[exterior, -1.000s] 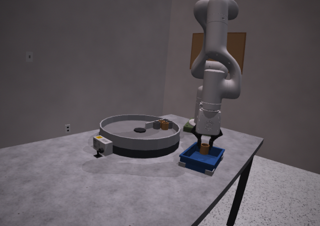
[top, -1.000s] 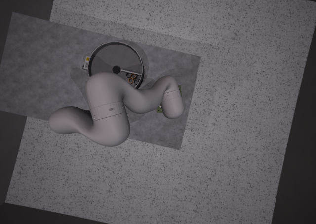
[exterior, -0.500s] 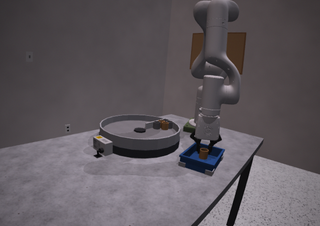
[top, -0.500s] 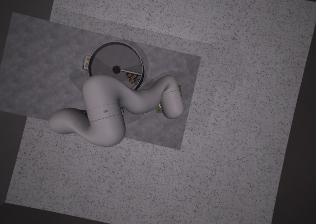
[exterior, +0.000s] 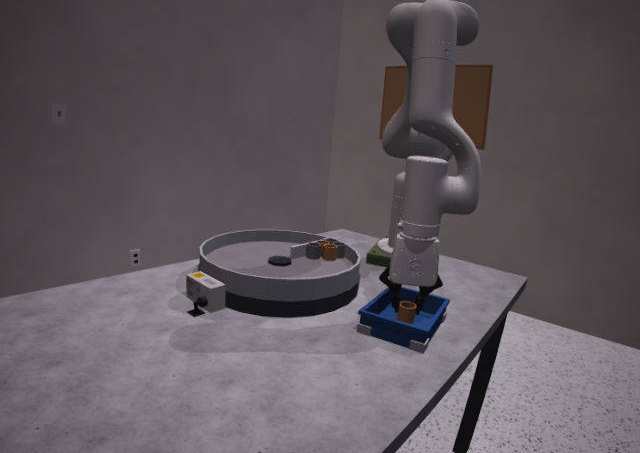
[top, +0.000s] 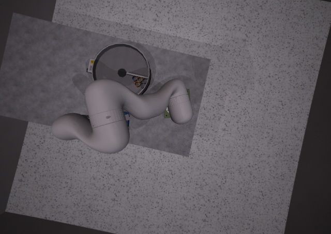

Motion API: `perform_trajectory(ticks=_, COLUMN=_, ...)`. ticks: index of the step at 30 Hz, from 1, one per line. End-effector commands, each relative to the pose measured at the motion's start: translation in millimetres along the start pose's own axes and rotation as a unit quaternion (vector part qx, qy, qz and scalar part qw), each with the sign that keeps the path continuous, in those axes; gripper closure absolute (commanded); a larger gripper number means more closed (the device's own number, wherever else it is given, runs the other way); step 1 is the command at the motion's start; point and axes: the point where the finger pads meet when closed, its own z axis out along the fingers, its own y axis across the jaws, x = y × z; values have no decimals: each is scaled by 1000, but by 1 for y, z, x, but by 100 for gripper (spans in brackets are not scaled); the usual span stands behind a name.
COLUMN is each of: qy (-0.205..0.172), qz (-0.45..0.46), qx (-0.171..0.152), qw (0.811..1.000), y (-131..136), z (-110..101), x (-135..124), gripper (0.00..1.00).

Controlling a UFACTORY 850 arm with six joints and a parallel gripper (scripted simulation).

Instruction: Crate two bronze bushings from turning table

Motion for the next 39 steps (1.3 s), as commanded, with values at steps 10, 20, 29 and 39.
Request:
perform_trajectory(ticks=10, qy=-1, qz=0, qx=0, qw=1000, y=0, z=0, x=-1, gripper=100)
perform_trajectory(ticks=20, qy=-1, qz=0, qx=0, qw=1000, y=0, z=0, x=-1, gripper=100)
perform_trajectory(ticks=29, qy=-1, qz=0, qx=0, qw=1000, y=0, z=3, x=-1, gripper=100)
perform_trajectory(ticks=39, qy=-1, qz=0, qx=0, qw=1000, y=0, z=5, x=-1, gripper=100)
